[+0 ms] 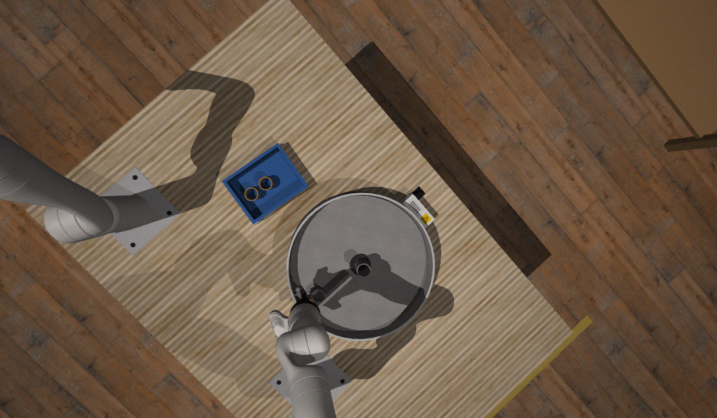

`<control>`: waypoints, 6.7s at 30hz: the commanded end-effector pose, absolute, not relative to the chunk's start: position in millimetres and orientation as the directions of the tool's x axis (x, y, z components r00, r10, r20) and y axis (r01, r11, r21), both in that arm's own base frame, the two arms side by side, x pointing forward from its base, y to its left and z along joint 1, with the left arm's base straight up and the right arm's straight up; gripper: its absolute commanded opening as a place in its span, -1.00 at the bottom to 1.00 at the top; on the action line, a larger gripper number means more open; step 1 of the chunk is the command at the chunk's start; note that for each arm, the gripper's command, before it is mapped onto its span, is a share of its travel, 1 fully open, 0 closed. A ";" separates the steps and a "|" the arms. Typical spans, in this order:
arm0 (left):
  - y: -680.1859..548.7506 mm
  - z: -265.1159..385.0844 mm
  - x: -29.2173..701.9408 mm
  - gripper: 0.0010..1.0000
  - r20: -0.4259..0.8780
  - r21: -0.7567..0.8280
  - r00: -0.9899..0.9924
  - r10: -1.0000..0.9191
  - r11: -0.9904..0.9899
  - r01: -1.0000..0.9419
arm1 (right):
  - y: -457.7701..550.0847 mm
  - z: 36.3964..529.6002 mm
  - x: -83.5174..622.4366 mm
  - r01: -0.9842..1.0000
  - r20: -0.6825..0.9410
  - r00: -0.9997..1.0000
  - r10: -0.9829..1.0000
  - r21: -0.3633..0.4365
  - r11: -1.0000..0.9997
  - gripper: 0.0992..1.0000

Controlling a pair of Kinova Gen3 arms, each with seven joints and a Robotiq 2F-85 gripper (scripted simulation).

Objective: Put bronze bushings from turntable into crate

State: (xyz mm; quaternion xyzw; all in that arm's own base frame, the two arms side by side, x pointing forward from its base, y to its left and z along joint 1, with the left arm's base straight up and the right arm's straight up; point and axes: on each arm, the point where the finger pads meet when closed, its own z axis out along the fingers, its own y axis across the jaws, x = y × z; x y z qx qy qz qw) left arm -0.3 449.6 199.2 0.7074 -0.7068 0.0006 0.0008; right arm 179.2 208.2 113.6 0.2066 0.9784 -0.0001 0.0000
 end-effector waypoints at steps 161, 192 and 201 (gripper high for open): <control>450.0 200.0 -0.4 1.00 0.000 0.000 0.001 -1.000 -0.001 -1.000 | 208.5 204.6 179.4 0.404 -0.001 -0.915 0.404 0.001 0.915 -1.00; 450.0 200.0 -0.4 1.00 0.000 0.000 0.001 -1.000 -0.001 -1.000 | 208.5 204.6 179.4 0.404 -0.001 -0.915 0.404 0.001 0.915 -1.00; 450.0 200.0 -0.4 1.00 0.000 0.000 0.001 -1.000 -0.001 -1.000 | 211.2 204.7 181.1 0.404 -0.001 -0.915 0.404 0.001 0.915 -1.00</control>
